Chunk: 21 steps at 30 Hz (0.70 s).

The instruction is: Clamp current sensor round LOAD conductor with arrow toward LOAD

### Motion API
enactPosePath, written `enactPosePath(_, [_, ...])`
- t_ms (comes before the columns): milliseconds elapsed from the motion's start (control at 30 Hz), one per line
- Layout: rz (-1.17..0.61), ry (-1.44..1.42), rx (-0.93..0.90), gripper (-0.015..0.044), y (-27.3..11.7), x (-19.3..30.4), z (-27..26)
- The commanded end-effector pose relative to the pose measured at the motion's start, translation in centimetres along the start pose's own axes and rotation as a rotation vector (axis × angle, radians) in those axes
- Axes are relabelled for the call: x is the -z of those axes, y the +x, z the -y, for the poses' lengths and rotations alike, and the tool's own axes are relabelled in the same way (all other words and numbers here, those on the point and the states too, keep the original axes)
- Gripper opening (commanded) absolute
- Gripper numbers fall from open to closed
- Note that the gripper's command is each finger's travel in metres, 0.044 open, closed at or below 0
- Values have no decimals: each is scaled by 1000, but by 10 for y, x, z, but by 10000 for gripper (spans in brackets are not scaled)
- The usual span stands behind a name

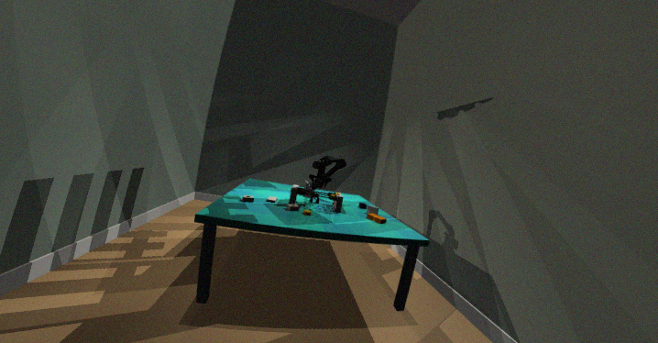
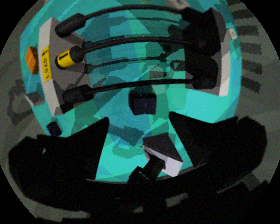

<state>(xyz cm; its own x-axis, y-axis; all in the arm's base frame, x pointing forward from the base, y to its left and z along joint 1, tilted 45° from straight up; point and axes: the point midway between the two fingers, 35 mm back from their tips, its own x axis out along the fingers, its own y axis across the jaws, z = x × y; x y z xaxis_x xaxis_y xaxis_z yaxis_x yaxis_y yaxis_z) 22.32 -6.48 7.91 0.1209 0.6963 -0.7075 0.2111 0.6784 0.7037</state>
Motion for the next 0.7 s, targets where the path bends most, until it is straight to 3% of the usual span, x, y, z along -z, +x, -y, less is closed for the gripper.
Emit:
enactPosePath(0, [-40,54,11,440,5,11,8])
enactPosePath(667, [-38,54,12,440,34,11,9])
